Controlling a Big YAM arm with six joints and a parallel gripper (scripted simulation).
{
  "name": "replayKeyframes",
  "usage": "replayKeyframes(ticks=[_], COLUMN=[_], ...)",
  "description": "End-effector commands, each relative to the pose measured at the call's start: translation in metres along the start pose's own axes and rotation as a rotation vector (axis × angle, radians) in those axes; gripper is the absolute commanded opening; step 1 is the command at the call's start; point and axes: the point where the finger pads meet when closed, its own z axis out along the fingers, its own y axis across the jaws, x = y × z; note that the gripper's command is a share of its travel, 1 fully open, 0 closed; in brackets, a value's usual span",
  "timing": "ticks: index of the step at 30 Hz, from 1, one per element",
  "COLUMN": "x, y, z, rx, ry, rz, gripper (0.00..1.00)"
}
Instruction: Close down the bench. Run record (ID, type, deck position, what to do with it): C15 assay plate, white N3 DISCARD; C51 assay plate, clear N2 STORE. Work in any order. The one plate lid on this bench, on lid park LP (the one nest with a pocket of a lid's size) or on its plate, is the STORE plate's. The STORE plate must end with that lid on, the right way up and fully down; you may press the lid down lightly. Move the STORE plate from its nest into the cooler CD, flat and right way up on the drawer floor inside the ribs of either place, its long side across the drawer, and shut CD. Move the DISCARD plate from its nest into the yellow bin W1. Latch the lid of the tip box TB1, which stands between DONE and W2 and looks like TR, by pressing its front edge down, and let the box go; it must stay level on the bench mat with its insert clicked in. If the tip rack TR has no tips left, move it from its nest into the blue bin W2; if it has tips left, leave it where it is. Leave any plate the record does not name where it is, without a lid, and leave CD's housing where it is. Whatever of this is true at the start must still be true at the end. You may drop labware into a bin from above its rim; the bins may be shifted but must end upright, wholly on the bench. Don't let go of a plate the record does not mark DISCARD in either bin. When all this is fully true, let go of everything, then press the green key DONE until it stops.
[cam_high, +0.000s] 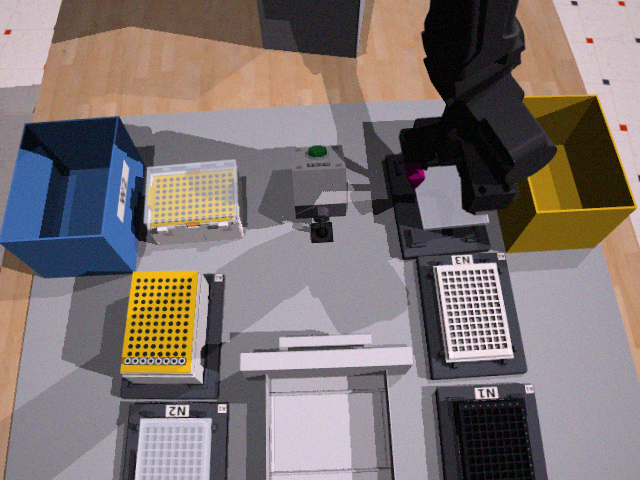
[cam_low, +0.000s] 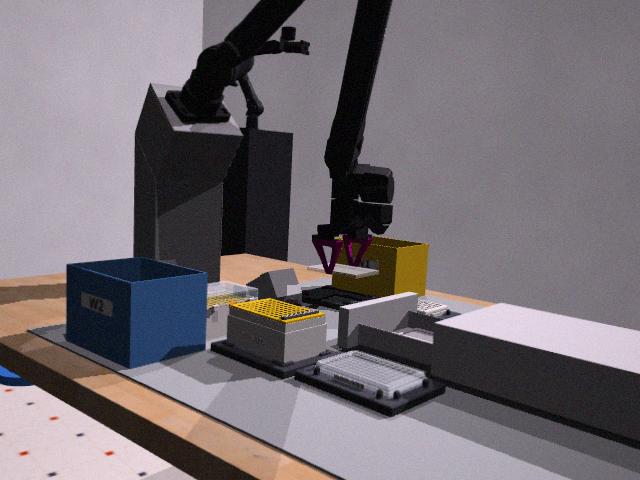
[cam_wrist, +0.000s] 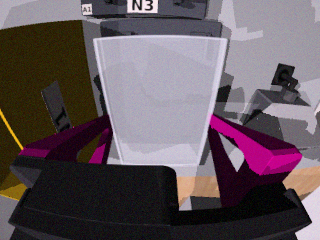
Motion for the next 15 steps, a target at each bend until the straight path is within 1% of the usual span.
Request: replayKeyframes(ticks=[1, 15], x=[0.005, 0.005], y=[0.003, 0.003], z=[-0.016, -0.031], rx=[-0.008, -0.009], ry=[0.002, 0.001], rz=[-0.001, 0.0], gripper=[0.0, 0.0])
